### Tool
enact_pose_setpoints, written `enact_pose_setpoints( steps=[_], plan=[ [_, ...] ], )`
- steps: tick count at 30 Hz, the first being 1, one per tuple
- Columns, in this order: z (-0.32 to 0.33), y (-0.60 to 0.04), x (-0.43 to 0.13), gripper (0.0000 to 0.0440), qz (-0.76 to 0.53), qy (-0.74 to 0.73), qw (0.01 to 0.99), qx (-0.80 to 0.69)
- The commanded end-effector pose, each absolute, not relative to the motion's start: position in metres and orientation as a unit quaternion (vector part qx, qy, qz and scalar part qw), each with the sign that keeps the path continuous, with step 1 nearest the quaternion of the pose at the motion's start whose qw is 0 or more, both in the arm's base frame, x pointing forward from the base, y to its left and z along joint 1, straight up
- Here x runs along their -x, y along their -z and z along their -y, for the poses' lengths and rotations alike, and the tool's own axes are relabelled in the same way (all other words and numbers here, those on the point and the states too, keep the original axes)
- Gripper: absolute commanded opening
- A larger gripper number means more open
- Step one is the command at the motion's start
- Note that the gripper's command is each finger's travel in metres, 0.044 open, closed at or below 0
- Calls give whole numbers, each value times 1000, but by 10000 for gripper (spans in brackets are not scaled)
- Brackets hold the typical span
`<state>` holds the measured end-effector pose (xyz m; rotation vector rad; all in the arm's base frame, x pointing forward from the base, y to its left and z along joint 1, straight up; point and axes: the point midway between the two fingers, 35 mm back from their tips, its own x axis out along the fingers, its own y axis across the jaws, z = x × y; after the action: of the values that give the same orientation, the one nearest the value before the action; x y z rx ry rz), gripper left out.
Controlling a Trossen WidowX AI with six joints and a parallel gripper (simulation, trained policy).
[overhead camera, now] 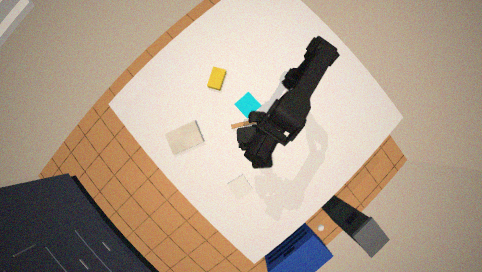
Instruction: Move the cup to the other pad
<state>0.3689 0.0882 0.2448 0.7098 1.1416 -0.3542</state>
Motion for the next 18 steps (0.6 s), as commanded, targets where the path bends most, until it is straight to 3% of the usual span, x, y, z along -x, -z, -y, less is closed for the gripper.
enact_pose_setpoints(
  steps=[1, 18],
  plan=[
    [-88, -237, -367, 128, -539, 175, 759, -320],
    [-84, -182, -349, 143, -621, 248, 695, -263]
  ],
)
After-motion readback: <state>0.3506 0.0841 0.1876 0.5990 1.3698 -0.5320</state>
